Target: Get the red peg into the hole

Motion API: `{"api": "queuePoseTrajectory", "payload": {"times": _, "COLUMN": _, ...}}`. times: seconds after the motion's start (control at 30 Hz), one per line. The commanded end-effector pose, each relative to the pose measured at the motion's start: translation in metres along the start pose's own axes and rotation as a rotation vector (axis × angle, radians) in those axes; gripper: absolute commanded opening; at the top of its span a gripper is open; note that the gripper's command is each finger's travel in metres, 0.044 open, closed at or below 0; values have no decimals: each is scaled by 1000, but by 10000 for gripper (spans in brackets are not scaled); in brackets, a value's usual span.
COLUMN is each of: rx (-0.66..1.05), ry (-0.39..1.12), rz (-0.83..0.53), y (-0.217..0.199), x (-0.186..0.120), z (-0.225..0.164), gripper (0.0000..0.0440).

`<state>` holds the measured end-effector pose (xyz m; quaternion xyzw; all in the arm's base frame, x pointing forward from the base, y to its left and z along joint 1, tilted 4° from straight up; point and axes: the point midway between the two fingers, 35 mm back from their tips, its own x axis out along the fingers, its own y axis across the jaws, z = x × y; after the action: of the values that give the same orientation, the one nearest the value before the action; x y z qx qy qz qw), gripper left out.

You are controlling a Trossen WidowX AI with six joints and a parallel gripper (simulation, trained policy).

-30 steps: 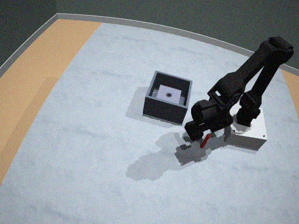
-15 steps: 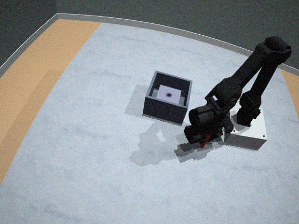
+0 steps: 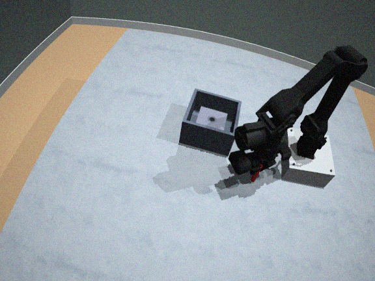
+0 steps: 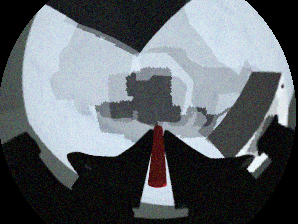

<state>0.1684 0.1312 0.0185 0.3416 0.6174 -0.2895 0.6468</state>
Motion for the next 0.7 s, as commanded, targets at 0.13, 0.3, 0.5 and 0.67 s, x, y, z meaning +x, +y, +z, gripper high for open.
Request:
{"api": "queuePoseTrajectory", "payload": {"times": 0.13, "rx": -65, "ry": -60, "rz": 50, "y": 9, "x": -29, "z": 13, "gripper": 5}}
{"api": "queuePoseTrajectory", "payload": {"times": 0.3, "rx": -95, "ry": -99, "rz": 80, "y": 17, "x": -49, "z": 24, "gripper": 7}}
{"api": "queuePoseTrajectory", "payload": {"times": 0.5, "rx": -106, "ry": -145, "rz": 116, "y": 28, "x": -75, "z": 40, "gripper": 0}}
{"api": "queuePoseTrajectory", "payload": {"times": 0.67, "rx": -100, "ry": -180, "rz": 138, "y": 37, "x": -95, "z": 57, "gripper": 0}}
